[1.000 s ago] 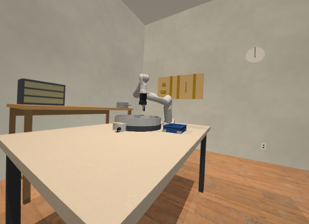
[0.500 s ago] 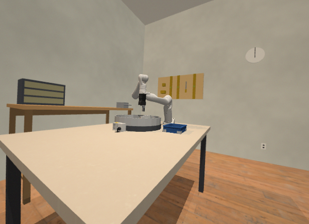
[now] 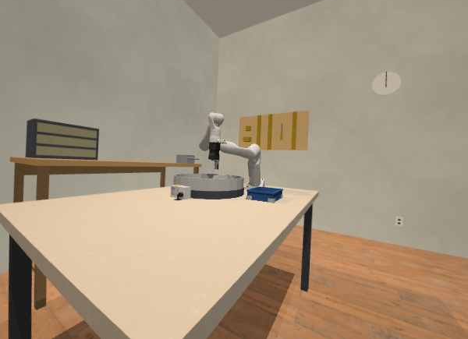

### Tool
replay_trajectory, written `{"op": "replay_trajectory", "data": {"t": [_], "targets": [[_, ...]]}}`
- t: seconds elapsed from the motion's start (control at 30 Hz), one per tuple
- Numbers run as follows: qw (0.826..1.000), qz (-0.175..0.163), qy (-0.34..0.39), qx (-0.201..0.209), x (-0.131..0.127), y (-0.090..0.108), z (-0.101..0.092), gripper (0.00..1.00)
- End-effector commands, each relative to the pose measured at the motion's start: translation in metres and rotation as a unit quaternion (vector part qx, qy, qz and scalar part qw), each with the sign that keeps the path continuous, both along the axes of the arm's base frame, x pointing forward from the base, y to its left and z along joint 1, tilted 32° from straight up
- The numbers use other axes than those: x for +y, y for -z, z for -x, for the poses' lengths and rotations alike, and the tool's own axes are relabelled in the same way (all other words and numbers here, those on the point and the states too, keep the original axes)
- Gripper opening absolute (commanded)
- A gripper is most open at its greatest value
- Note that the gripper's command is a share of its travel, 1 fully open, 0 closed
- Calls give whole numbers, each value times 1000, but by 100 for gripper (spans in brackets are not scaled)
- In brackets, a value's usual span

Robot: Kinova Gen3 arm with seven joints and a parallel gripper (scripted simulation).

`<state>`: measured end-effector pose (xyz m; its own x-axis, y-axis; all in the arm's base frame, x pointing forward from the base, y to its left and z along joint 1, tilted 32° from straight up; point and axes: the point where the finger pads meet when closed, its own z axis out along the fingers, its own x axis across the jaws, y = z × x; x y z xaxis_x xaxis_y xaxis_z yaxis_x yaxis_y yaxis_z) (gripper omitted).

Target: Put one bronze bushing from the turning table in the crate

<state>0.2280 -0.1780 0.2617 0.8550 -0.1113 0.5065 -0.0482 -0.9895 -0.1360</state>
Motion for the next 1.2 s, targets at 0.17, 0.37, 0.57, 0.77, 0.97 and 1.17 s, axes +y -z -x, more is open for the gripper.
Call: {"op": "replay_trajectory", "data": {"t": [0.17, 0.37, 0.57, 0.77, 0.97, 1.17], "targets": [[993, 63, -102, -11, -3, 3, -7, 27], [993, 63, -102, -11, -3, 3, -7, 27], [993, 63, -102, -11, -3, 3, -7, 27], [989, 73, -129, -17, -11, 3, -19, 27], [989, 73, -129, -17, -11, 3, -19, 27], [989, 73, -127, -18, -10, 2, -18, 42]]}}
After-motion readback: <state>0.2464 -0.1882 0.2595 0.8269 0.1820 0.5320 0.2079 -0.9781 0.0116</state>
